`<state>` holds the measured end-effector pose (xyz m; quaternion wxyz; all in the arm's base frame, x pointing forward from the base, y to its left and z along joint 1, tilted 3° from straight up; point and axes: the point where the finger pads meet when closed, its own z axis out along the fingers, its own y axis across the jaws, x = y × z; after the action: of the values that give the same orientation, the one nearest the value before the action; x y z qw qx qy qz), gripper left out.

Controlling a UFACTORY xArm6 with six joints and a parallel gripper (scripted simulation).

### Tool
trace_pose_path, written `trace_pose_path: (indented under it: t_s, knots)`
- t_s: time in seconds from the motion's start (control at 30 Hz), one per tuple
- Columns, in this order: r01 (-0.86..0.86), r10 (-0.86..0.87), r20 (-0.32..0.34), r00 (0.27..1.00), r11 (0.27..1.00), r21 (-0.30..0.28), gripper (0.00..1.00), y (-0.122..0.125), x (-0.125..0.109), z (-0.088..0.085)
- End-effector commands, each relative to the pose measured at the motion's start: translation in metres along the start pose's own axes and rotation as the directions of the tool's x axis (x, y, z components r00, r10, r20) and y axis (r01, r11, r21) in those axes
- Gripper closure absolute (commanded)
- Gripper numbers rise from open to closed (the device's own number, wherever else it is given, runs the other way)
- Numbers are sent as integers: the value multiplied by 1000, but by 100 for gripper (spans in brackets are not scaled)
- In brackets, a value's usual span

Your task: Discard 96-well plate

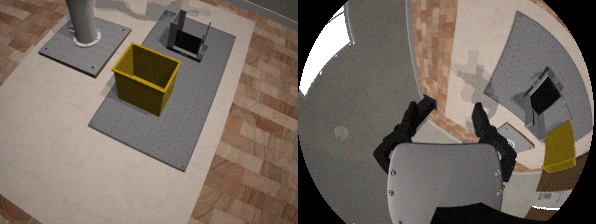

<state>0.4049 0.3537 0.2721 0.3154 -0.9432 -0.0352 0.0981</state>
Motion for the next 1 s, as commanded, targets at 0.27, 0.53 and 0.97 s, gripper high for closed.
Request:
trace_pose_path:
  t_s: [0.27,0.53,0.97]
  knots:
    - [-22,17,-41,999,993,-115,0,37,1,-20]
    - [-49,33,-78,996,976,-214,0,66,1,-36]
    - [-75,44,-111,993,954,-291,0,105,0,-59]
